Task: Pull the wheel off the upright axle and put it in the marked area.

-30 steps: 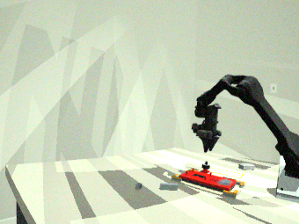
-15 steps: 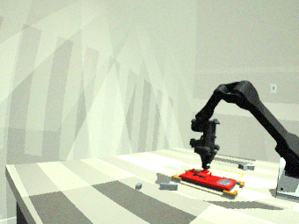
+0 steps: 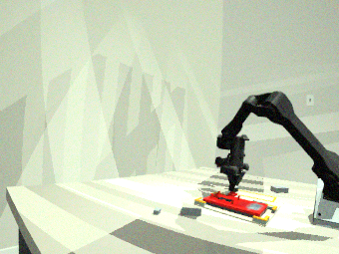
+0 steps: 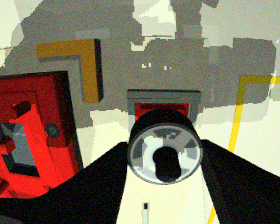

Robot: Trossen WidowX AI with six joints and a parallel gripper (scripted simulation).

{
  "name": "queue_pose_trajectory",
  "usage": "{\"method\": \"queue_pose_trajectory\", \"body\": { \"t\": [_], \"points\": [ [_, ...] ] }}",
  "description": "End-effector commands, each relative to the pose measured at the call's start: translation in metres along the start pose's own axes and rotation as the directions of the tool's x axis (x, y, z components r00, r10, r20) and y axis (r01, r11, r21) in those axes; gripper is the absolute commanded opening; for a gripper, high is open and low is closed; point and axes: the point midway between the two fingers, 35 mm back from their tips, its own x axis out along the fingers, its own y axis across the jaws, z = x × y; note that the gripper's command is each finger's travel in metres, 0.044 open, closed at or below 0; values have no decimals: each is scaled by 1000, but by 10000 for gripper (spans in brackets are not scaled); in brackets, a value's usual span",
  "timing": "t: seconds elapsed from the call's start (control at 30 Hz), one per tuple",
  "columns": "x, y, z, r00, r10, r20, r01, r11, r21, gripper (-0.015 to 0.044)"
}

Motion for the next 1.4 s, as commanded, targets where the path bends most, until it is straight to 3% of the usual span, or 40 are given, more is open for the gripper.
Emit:
{"method": "queue_pose_trajectory", "body": {
  "t": [0.0,1.37],
  "points": [
    [-1,1,0,1000,2,0,-2,1000,-3,0],
    [-15,0,0,1000,2,4,-2,1000,0,0]
  ]
}}
